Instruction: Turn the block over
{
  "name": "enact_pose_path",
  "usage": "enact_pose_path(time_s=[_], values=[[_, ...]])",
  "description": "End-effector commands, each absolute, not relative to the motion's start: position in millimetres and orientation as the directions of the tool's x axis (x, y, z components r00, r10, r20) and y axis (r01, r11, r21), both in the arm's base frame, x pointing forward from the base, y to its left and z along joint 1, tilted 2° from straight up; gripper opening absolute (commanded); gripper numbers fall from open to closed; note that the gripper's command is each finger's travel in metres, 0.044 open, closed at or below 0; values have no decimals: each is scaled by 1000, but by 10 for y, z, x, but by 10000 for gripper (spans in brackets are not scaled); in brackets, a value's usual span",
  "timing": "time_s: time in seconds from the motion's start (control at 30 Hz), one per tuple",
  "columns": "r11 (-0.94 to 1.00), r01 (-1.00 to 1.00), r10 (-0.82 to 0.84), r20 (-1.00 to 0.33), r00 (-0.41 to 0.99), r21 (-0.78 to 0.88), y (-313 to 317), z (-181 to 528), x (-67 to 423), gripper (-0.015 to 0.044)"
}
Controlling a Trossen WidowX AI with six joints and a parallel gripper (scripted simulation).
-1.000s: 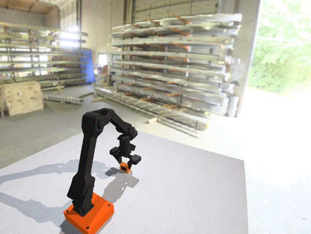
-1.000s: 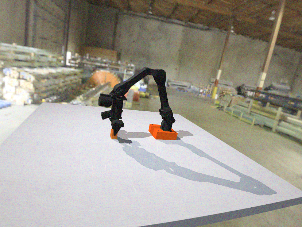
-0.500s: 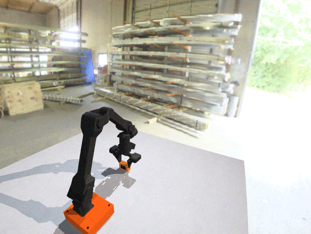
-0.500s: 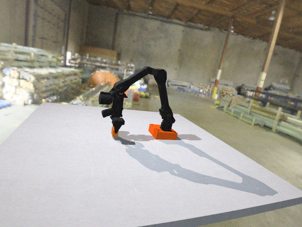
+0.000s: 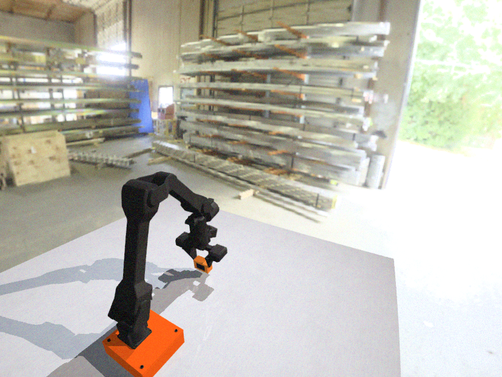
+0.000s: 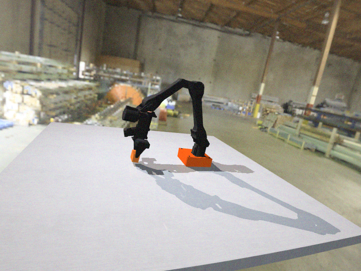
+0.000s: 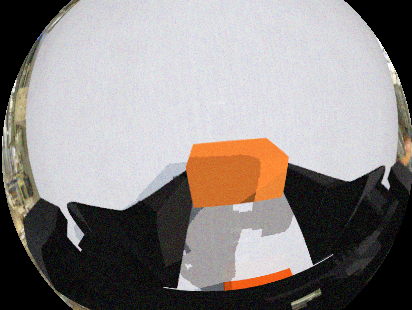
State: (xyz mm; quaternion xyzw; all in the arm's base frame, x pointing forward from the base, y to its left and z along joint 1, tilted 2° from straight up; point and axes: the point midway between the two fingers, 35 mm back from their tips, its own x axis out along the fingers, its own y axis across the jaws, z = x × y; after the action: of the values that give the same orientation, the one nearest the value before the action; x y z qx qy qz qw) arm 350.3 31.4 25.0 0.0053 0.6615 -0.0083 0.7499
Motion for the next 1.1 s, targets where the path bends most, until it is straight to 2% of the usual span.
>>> enact_pose_path(time_s=[0.0,0.7,1.07], values=[[1000,18,-10,-982,190,-7,311,248,3510,0],[1000,22,-14,-867,498,-4,309,221,3437,0],[1000,20,-15,-822,569,-5,318,109,3501,0]])
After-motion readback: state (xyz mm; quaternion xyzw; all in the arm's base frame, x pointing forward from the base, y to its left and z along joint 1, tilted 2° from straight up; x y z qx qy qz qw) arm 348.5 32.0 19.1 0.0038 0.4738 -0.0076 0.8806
